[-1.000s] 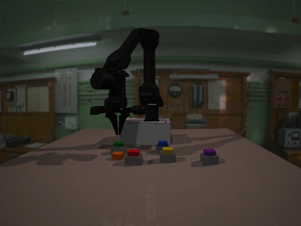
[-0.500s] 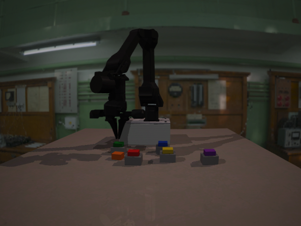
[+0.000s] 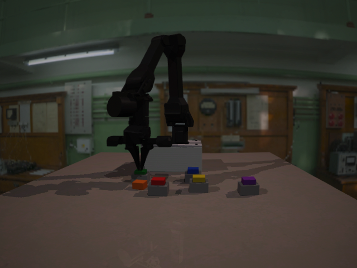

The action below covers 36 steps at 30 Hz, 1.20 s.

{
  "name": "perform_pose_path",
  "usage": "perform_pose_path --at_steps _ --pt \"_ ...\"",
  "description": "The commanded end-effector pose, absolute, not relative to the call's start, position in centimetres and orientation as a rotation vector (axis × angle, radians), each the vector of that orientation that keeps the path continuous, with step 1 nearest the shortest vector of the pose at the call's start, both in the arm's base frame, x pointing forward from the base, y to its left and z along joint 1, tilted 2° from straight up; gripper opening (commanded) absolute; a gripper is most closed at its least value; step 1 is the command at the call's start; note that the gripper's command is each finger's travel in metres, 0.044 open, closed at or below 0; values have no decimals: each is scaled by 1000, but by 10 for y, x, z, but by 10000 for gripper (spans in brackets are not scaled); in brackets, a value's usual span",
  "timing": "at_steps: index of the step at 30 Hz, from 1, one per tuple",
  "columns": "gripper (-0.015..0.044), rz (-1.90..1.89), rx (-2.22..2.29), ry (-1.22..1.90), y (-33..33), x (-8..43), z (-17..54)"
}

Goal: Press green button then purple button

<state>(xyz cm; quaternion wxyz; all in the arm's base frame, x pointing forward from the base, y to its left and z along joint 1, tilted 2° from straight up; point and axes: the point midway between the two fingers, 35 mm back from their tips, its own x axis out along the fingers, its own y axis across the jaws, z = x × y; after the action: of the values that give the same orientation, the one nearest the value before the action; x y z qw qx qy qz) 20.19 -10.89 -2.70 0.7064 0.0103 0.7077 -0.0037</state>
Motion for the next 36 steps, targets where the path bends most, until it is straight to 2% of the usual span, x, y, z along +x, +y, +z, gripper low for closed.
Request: perform_pose_path --at_steps 1,18,22,28,33,36 --pt "20 -3 21 1582 -108 200 -30" --pt "20 -3 21 1582 -108 200 -30" --pt "20 -4 21 1581 -109 201 0" --pt "20 -4 21 1582 -109 201 5" --pt "20 -4 20 1582 -110 202 62" --pt "20 -4 20 1582 -110 201 65"
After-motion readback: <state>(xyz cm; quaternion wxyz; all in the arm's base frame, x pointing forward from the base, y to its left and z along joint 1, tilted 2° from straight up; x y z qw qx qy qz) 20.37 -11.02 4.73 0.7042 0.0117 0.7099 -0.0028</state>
